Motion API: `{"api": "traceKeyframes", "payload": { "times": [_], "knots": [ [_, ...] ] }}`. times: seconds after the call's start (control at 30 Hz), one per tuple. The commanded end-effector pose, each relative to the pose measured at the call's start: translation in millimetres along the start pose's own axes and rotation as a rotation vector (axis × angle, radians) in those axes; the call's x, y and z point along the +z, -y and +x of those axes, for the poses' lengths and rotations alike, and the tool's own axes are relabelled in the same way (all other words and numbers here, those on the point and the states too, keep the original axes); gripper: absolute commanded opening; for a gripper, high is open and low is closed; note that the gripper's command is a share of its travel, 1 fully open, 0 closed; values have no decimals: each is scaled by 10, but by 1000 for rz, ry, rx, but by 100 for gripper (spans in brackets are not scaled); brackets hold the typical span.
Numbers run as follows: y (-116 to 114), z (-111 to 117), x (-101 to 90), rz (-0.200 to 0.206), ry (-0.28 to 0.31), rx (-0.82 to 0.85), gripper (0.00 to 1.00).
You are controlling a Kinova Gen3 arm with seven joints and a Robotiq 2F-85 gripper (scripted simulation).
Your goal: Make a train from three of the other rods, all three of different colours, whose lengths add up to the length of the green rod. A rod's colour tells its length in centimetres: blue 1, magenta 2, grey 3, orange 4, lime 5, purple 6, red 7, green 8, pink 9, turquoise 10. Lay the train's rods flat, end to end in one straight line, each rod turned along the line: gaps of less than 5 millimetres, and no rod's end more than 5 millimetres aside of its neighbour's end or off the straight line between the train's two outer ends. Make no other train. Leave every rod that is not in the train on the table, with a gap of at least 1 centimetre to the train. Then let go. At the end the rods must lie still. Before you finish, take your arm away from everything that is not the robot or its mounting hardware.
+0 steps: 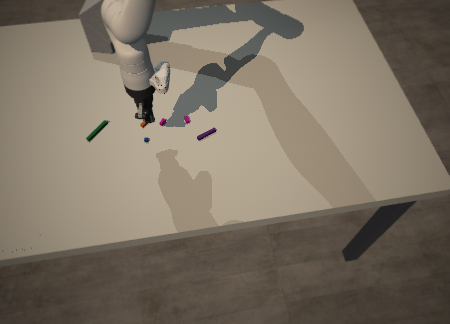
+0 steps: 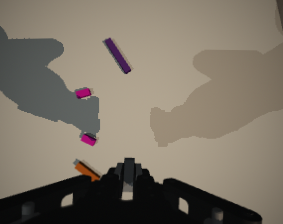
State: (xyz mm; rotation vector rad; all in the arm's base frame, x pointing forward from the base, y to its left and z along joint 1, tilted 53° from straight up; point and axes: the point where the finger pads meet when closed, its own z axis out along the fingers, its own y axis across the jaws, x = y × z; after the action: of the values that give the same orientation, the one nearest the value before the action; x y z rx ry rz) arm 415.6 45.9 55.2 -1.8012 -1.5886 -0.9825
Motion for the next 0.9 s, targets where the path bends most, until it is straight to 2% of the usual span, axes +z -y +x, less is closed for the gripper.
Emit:
{"api": "traceKeyframes", "payload": {
  "times": [0.0,0.17,0.43,0.87],
  "knots": [
    [-9,0,-1,-3,7,10,5],
    [-3,1,31,-2,7,11,5],
    [1,-4,188,-1,6,13,5],
    [-21,-40,735,-5,13,14,5]
  ]
}}
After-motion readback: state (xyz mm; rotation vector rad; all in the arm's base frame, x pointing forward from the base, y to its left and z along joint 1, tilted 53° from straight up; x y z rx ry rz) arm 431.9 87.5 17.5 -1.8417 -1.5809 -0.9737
